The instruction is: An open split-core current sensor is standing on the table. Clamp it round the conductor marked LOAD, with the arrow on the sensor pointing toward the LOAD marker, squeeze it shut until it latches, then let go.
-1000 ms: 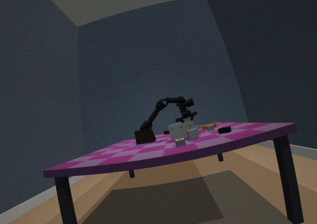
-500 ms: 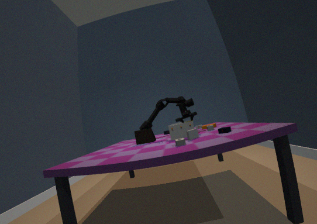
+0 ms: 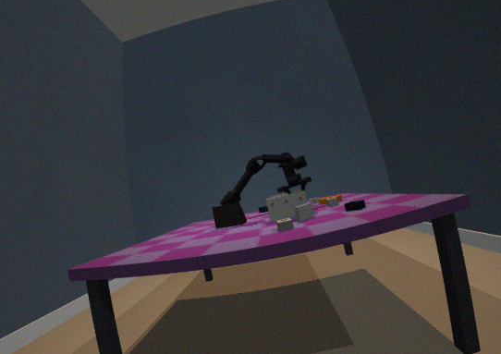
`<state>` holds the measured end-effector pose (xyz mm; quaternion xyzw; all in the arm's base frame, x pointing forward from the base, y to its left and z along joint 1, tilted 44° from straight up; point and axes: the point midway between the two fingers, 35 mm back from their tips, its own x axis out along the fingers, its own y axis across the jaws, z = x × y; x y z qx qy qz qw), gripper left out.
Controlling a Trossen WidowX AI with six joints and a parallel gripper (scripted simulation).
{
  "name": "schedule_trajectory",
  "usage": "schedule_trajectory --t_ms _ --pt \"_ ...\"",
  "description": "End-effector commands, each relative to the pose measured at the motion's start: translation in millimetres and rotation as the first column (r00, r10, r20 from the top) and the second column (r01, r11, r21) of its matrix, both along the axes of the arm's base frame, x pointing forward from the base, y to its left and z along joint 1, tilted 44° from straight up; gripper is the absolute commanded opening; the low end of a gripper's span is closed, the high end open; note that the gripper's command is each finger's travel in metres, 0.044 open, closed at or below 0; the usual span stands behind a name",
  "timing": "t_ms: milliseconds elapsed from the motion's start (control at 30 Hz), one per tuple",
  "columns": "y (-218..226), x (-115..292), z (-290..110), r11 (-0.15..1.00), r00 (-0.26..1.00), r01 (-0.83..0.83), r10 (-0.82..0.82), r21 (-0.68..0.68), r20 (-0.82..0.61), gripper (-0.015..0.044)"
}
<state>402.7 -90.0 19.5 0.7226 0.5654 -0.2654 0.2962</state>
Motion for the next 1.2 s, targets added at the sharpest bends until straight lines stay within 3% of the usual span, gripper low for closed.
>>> schedule_trajectory --t_ms 0,200,500,733,1167 --pt "0 0 0 1.0 1.0 0.0 0.0 0.0 0.0 0.0286" --pt "0 0 0 1.0 1.0 0.0 0.0 0.0 0.0 0.044" --pt "-2 -1 2 1.0 1.0 0.002 -0.002 0.0 0.002 0.044" --pt "-60 -34 70 0.997 0.993 0.08 -0.079 -0.006 0.087 0.044" --pt "-62 -35 72 0.997 0.993 0.082 -0.081 -0.006 0.09 0.044"
